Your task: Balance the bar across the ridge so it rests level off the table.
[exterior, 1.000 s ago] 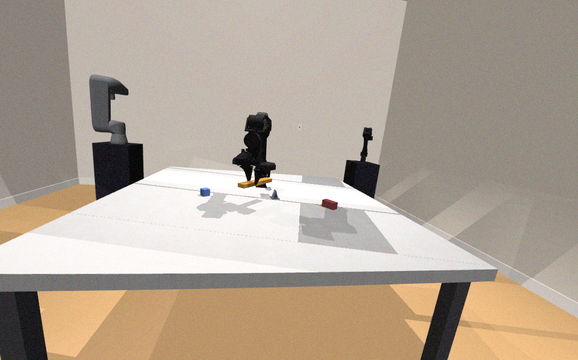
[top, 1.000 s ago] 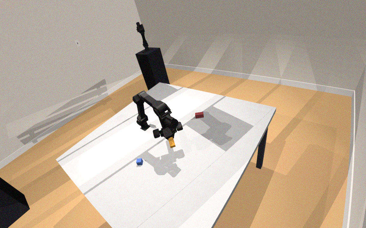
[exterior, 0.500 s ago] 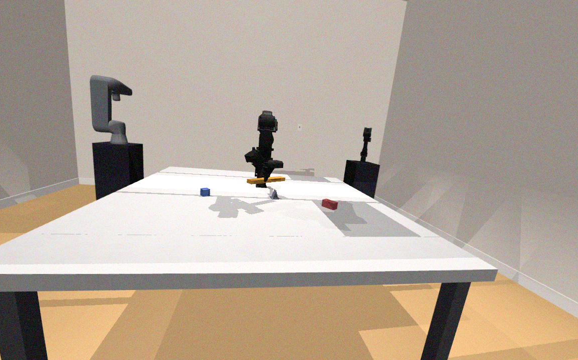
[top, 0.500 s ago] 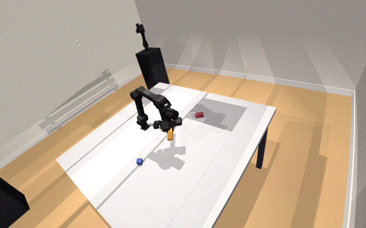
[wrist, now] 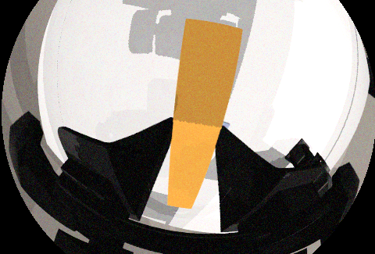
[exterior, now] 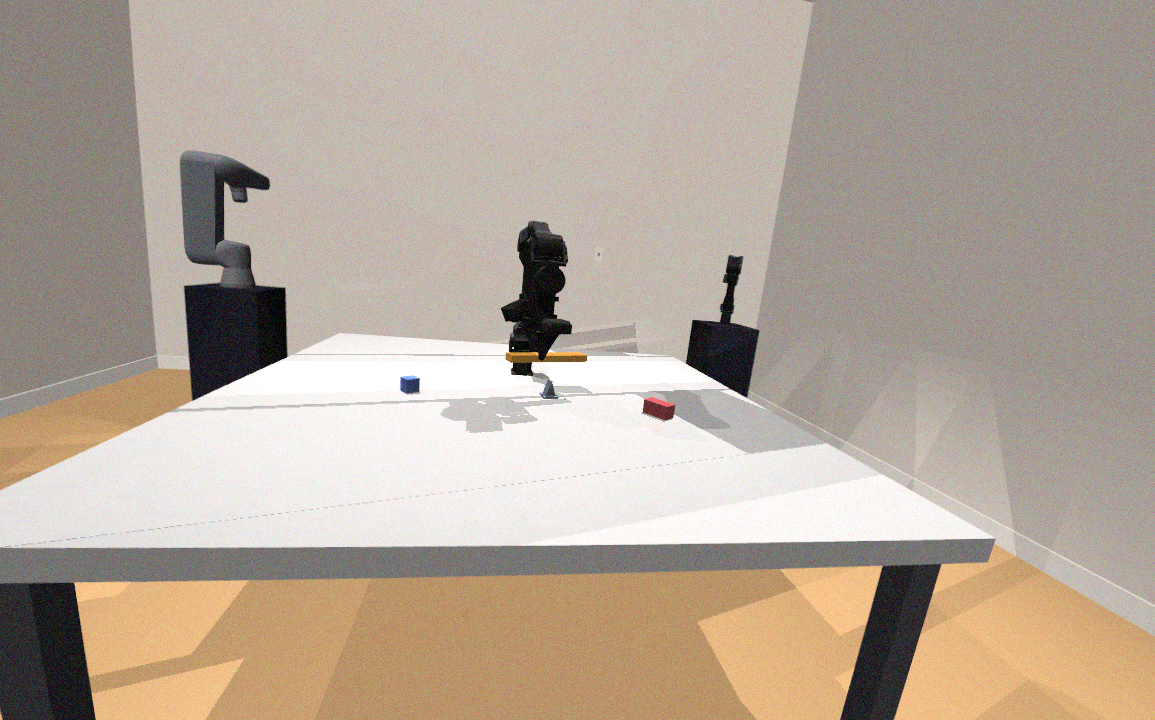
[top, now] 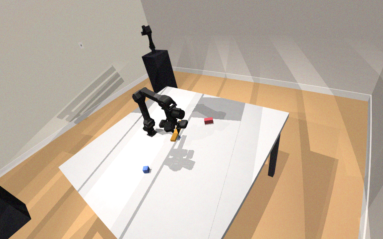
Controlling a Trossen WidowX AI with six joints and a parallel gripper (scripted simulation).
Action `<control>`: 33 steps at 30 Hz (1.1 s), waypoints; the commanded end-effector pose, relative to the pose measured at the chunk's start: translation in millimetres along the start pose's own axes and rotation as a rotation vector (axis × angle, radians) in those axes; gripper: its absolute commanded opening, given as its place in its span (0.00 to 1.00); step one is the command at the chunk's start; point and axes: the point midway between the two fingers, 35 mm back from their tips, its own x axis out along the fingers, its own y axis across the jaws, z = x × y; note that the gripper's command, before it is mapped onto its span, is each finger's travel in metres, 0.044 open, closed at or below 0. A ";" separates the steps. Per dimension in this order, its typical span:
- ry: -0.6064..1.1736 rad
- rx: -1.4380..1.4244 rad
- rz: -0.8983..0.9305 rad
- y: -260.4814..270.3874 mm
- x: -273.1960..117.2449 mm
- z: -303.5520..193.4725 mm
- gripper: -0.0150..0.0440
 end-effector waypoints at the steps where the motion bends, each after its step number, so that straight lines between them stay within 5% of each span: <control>1: 0.004 0.068 0.001 -10.1 1.7 -11.2 0.25; 33: 0.006 0.209 -0.002 -40.1 37.8 -33.6 0.25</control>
